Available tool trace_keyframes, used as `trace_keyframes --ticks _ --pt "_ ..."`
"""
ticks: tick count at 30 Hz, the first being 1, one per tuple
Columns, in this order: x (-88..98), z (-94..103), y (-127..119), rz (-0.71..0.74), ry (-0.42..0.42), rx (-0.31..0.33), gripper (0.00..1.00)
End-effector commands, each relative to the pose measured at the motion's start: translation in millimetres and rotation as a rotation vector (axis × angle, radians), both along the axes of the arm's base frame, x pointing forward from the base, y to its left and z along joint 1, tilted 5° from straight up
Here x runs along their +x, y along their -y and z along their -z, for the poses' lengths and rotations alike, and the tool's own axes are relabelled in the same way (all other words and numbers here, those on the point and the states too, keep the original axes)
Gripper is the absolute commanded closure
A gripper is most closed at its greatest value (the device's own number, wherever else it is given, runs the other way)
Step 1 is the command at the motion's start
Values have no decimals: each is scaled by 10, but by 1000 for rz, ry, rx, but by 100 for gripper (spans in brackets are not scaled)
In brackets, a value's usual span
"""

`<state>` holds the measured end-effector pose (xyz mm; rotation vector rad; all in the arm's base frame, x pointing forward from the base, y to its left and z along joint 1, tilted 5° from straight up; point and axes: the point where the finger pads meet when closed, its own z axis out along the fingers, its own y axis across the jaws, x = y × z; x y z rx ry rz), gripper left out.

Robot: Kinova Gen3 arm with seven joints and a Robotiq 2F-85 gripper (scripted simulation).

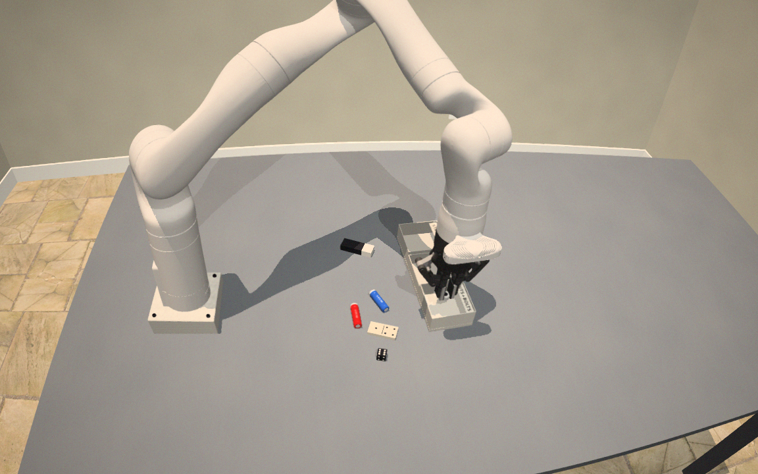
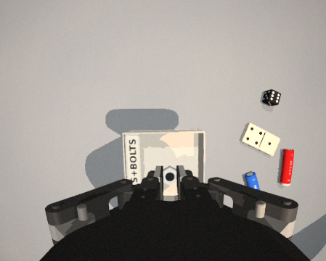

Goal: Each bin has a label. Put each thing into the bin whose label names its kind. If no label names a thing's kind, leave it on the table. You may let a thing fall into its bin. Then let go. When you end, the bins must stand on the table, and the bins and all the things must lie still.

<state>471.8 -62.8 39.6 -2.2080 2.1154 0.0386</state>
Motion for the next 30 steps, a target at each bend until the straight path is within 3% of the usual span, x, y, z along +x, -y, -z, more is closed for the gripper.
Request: trace_keyframes --ticks 1,12,26,27,30 --pt "-15 66 13 3 -5 -2 89" --pt "-9 245 0 3 -5 -2 89" --pt "-11 249 1 3 -5 -2 89" --pt "-11 249 1 3 -5 -2 69" --pt "-11 249 1 3 -5 -2 69"
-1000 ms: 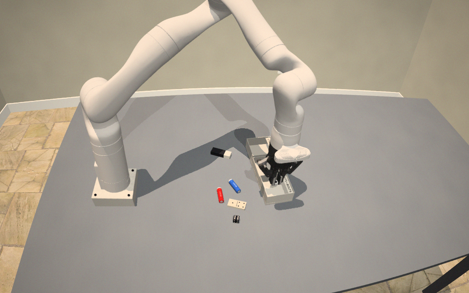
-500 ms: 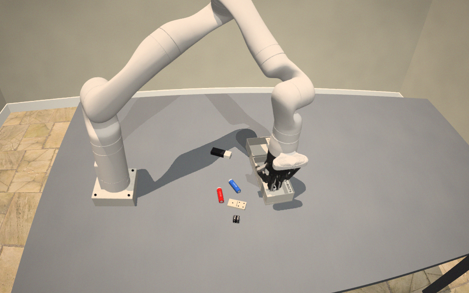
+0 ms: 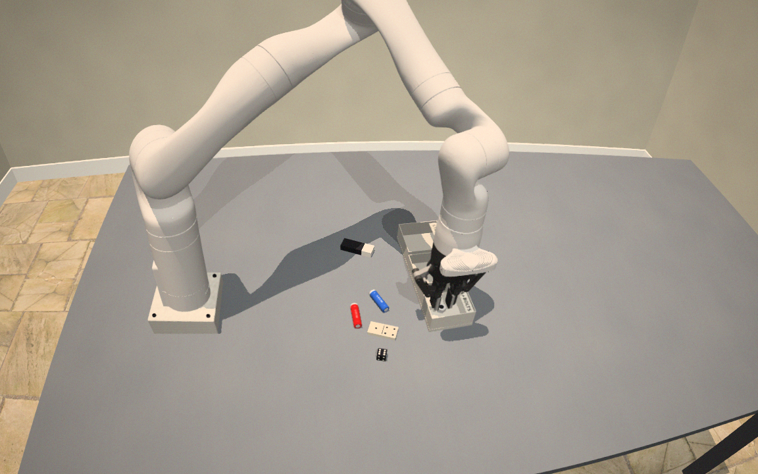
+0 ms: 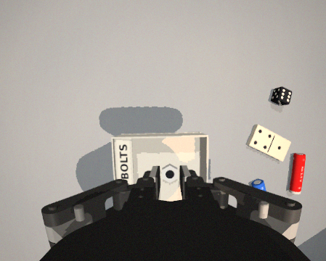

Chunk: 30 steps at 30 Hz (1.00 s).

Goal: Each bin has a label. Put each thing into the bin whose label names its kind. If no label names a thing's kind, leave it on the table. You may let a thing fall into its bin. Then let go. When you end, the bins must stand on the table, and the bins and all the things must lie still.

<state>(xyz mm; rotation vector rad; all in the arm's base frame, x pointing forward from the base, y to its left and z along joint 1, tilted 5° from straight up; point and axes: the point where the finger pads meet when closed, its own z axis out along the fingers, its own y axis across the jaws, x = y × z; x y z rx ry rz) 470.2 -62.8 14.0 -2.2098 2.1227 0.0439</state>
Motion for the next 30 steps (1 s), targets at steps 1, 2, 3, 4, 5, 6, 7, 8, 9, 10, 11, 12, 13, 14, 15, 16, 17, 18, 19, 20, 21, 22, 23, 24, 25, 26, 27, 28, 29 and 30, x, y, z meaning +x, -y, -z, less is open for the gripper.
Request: trace_keyframes --ticks 1,2,3,4,5,6,7,8,9,10,11,12,13,14,15,16,17,18,19,20,21,22,23,24,25,26,27,28,29,30 --pt "5 -8 2 0 2 0 69" --pt "5 -8 2 0 2 0 69" --pt "5 -8 2 0 2 0 69" --pt "5 -8 2 0 2 0 69" --pt "5 -8 2 0 2 0 69" --pt "5 -8 2 0 2 0 69" --pt "5 -8 2 0 2 0 69" --pt "5 -8 2 0 2 0 69" --pt "5 -8 2 0 2 0 69" --pt "5 -8 2 0 2 0 69" --pt "5 -8 2 0 2 0 69" --pt "5 -8 2 0 2 0 69" --pt "5 -8 2 0 2 0 69" --pt "5 -8 2 0 2 0 69" --pt "5 -20 2 0 2 0 69" --pt "4 -33 3 0 2 0 69" --pt "4 -47 4 0 2 0 69" --pt "4 -60 5 0 2 0 69" --pt "3 -74 6 0 2 0 69" --pt "3 -87 7 0 2 0 69" --pt "2 -100 8 0 2 0 69" --pt "2 -113 9 0 2 0 69" --pt "1 -127 10 0 2 0 69" --pt "1 -140 11 0 2 0 69" --pt "0 -153 12 0 2 0 69" --pt "0 -167 13 0 2 0 69" --pt "-1 -180 14 0 2 0 69" --pt "-1 -180 14 0 2 0 69" --pt "-1 -180 14 0 2 0 69" --pt "-1 -192 16 0 2 0 69"
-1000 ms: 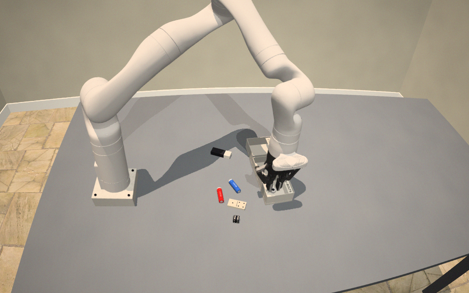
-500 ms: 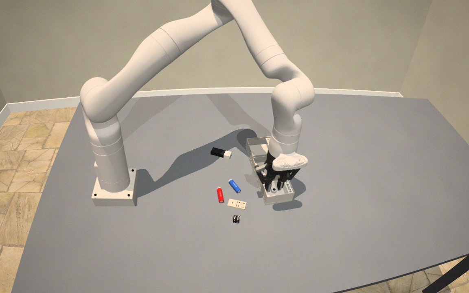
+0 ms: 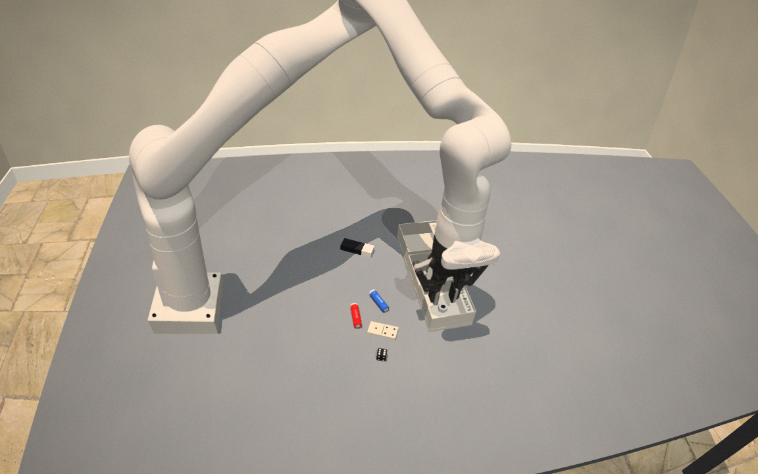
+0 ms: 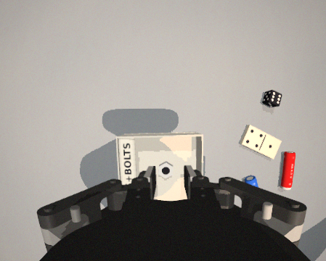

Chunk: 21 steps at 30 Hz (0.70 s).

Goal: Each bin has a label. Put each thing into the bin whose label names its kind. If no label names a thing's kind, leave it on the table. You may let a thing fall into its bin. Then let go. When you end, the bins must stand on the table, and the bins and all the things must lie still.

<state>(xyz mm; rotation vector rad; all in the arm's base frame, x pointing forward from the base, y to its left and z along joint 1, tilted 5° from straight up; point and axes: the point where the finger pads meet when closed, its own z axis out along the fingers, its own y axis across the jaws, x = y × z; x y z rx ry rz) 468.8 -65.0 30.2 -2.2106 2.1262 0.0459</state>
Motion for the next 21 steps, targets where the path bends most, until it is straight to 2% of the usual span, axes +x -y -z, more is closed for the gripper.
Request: trace_keyframes --ticks 1,8,11,21 --pt "13 -44 -5 -1 5 1 69" --pt "10 -137 2 -1 5 1 69" --pt "5 -286 13 -1 5 1 69" --pt "9 -288 7 -1 5 1 69"
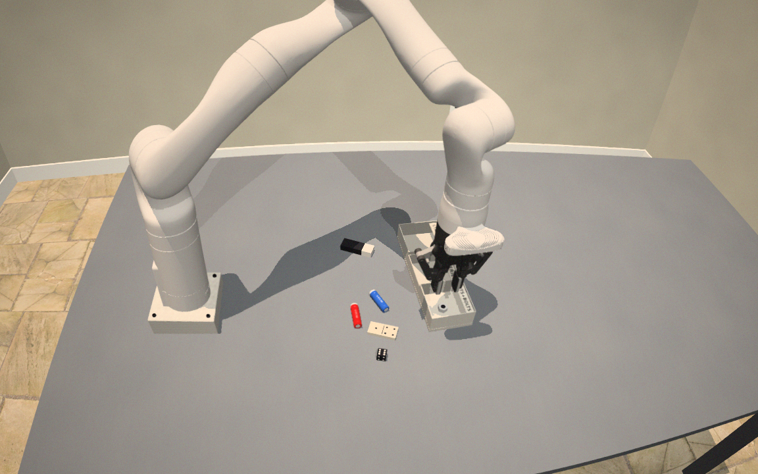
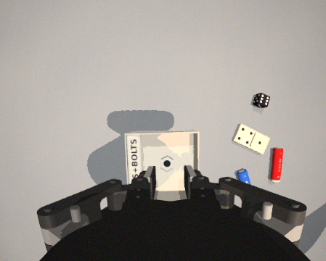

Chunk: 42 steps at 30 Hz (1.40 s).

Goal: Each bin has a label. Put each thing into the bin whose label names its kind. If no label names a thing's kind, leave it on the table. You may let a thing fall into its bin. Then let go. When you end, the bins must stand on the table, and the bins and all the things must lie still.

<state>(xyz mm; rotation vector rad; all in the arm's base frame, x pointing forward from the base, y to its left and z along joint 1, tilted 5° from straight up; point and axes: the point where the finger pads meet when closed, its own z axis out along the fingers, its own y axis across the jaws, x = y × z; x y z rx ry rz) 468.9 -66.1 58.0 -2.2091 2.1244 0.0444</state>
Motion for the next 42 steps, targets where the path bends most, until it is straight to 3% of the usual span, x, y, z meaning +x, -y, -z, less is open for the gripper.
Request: trace_keyframes --ticks 1,10,12,21,42 --pt "-76 -15 -7 36 -1 1 71" --pt "-824 -60 -34 36 -1 2 71" --pt "-824 -60 -34 36 -1 2 71" --pt "-1572 -106 -61 36 -1 2 71" --pt "-1580 -106 -67 36 -1 2 71"
